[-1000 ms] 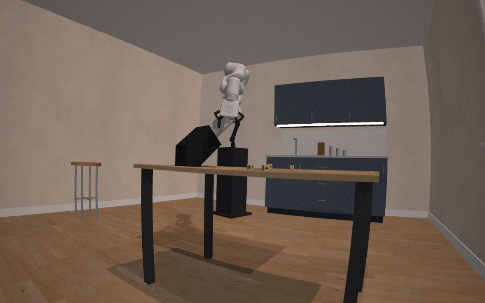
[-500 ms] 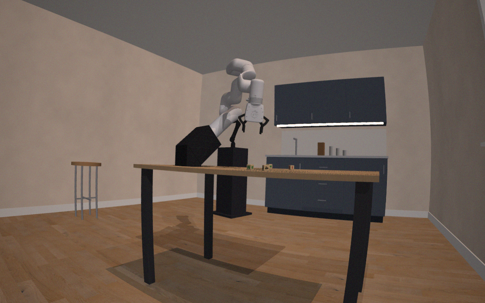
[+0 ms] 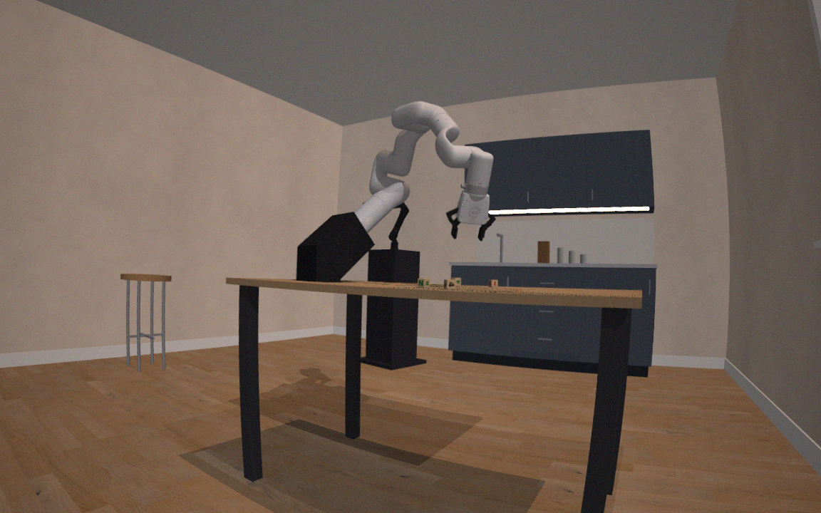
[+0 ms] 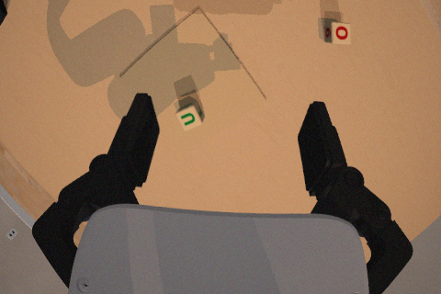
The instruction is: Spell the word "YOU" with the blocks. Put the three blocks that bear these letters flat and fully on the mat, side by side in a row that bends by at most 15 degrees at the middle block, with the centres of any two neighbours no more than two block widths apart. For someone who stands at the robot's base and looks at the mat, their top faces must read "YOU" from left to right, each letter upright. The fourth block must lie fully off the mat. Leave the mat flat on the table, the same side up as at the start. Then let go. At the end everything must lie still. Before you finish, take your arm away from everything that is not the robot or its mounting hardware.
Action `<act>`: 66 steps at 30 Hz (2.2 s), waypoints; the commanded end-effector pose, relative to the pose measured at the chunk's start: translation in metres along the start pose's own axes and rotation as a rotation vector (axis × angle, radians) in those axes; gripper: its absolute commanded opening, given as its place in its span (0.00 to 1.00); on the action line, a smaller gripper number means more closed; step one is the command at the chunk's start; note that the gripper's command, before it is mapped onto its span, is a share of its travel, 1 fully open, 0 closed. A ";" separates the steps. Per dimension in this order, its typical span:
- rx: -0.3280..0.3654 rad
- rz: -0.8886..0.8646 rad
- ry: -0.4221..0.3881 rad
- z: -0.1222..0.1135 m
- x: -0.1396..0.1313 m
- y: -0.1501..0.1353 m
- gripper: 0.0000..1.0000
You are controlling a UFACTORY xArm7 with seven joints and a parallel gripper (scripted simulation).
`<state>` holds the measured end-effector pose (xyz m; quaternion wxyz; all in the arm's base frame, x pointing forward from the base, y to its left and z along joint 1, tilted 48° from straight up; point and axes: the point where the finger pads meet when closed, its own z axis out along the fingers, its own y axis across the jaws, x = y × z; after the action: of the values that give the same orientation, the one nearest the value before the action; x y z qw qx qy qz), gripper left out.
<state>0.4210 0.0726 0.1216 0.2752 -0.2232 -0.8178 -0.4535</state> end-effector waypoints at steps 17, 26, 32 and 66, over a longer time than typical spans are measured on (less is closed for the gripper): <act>0.023 -0.070 0.346 0.053 0.047 0.123 1.00; 0.023 -0.070 0.346 0.053 0.047 0.123 1.00; 0.023 -0.070 0.346 0.053 0.047 0.123 1.00; 0.023 -0.070 0.346 0.053 0.047 0.123 1.00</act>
<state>0.4470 0.1847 0.2044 0.4000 -0.1094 -0.7704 -0.4843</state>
